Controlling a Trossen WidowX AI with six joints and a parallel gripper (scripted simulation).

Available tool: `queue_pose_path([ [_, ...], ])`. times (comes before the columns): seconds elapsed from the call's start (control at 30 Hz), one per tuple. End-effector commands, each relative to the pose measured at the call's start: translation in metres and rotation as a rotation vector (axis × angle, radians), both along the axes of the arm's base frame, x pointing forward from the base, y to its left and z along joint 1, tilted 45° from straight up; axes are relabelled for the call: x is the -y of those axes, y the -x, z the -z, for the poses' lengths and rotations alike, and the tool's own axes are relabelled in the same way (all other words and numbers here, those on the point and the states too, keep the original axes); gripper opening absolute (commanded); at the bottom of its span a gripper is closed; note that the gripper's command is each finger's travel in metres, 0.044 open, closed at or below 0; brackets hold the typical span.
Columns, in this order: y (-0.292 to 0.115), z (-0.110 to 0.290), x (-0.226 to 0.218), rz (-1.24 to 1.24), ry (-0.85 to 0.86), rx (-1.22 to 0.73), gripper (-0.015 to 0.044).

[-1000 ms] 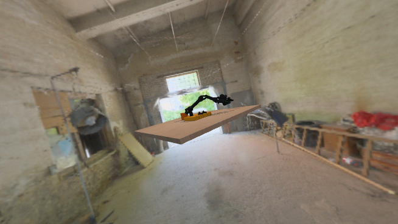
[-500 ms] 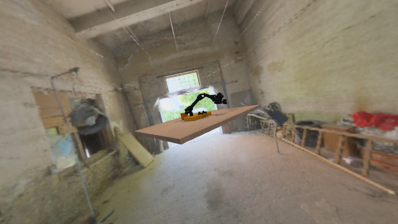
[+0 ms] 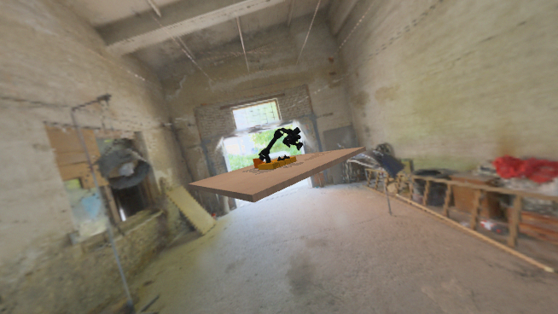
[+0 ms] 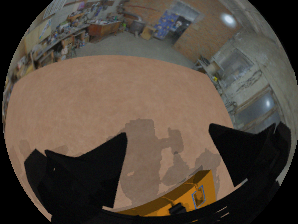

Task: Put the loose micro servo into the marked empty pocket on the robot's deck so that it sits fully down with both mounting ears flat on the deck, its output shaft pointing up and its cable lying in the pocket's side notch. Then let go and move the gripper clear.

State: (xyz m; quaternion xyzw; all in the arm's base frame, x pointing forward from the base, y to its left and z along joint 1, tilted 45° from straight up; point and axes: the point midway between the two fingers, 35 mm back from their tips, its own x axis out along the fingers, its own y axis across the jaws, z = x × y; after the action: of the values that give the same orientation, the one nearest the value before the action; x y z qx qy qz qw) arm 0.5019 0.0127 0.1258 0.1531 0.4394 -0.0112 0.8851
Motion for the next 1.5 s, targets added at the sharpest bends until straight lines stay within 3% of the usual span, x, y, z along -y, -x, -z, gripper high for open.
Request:
queue_pose_path([
  [0.0,0.024,0.021,0.023,-0.035,0.014,-0.107,0.044],
  [0.5,0.164,0.08,0.104,-0.192,-0.141,-0.523,0.044],
  [0.97,0.28,0.072,0.11,-0.312,-0.542,-0.637,0.044],
  [1.47,0.291,0.086,0.09,-0.32,-0.592,-0.63,0.044],
])
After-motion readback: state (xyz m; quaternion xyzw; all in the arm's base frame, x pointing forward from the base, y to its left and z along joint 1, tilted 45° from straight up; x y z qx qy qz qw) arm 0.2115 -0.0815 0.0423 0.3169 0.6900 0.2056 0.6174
